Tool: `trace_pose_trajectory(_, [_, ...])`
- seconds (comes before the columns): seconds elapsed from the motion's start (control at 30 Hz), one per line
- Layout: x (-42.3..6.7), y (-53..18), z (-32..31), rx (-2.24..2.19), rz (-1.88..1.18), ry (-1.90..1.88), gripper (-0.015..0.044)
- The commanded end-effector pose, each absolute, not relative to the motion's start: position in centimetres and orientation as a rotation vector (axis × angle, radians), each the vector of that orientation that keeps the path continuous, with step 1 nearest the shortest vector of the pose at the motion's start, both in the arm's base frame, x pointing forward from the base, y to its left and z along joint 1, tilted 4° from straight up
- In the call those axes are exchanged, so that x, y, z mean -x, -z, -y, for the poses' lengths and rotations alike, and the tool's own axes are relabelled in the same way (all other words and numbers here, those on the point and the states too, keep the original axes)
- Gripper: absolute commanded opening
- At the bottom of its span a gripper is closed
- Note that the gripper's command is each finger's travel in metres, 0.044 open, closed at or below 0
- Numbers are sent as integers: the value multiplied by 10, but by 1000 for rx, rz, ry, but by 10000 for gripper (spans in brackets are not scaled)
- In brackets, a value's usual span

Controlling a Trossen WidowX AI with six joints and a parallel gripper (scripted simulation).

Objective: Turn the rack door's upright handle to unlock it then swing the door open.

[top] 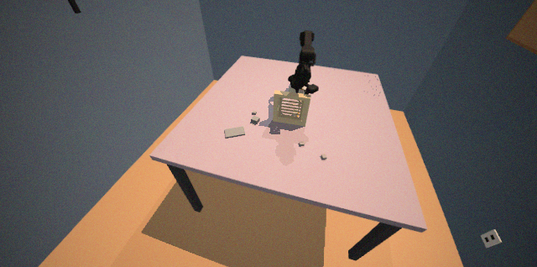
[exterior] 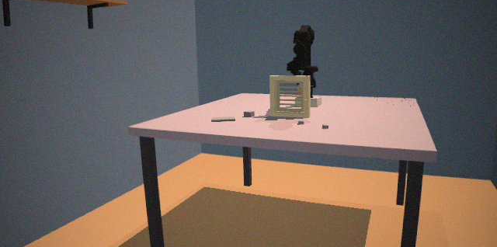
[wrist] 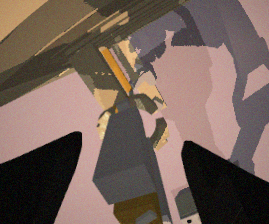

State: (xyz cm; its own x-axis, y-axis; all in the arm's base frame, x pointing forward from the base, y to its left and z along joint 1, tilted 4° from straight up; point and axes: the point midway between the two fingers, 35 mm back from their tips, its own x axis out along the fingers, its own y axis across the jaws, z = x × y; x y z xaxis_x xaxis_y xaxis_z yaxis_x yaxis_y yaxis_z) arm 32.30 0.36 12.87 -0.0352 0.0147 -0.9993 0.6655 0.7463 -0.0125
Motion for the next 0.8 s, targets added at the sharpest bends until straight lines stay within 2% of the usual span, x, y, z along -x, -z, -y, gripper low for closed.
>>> trace_pose_trajectory(0.0, [-323,-128,-3,-707,-1491,715,295])
trace_pose_trajectory(0.57, [-323,-128,-3,-1328,-1154,1363,295])
trace_pose_trajectory(0.77, [-323,-128,-3,-1380,-1113,1418,295])
